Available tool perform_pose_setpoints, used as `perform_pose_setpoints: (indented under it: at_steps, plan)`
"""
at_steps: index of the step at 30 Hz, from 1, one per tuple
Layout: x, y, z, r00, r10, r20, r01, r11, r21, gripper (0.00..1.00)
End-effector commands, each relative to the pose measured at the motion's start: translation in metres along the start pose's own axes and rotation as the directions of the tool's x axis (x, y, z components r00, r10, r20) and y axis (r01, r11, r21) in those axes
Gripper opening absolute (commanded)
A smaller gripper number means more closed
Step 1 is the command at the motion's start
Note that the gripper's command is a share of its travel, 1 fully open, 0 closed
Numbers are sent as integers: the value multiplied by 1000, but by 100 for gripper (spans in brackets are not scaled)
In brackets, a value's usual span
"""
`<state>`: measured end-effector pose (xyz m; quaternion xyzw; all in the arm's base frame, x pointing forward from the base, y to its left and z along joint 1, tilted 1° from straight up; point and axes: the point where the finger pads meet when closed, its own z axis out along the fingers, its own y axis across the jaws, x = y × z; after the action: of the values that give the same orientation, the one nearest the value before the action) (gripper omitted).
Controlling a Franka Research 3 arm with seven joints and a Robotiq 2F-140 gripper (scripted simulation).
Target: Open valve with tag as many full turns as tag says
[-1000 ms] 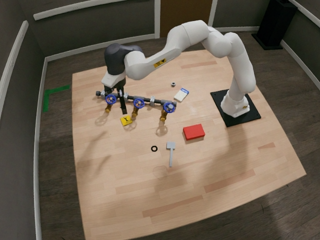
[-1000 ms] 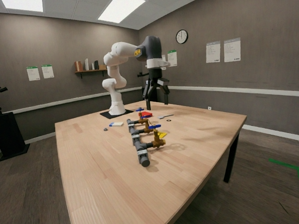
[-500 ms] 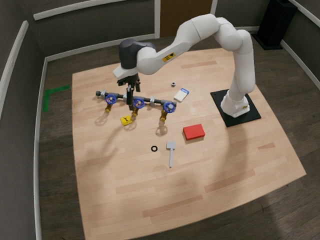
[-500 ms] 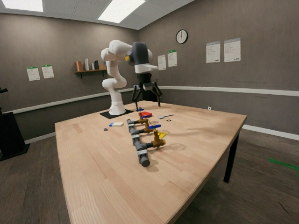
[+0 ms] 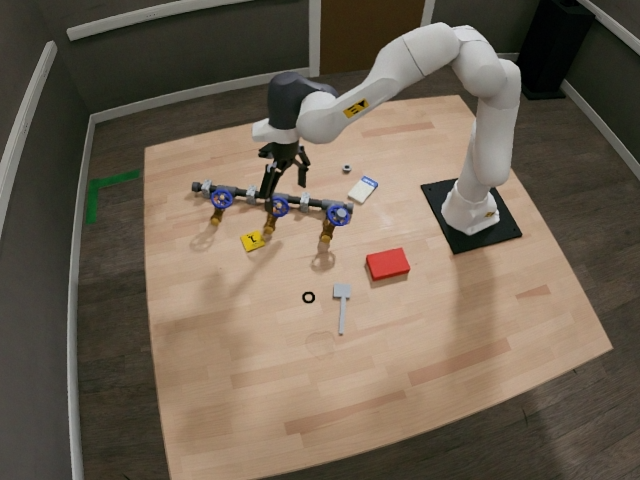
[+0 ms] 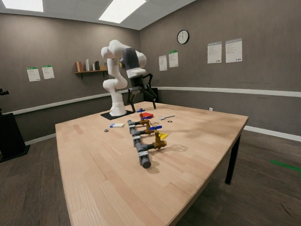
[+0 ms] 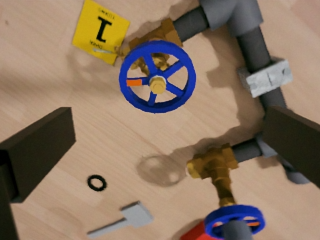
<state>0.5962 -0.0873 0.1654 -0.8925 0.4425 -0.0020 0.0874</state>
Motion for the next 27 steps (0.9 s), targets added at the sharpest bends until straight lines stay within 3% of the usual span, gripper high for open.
perform_pose_setpoints:
  at_steps: [1, 3, 4, 12, 18, 20, 21, 27]
  plan:
    - [5, -9, -3, 963, 265, -55, -262, 963, 58, 100]
    - [5, -9, -3, 963, 265, -55, -262, 963, 58, 100]
    - [5, -9, -3, 939, 339, -61, -334, 939, 82, 100]
    - [5, -9, -3, 840, 537, -75, -522, 839, 152, 100]
    - [5, -9, -3, 749, 658, -82, -635, 747, 200, 100]
    - [5, -9, -3, 749, 658, -82, -635, 747, 200, 100]
    - [5, -9, -3, 704, 705, -83, -677, 702, 220, 100]
    - [5, -9, -3, 599, 796, -83, -758, 598, 260, 100]
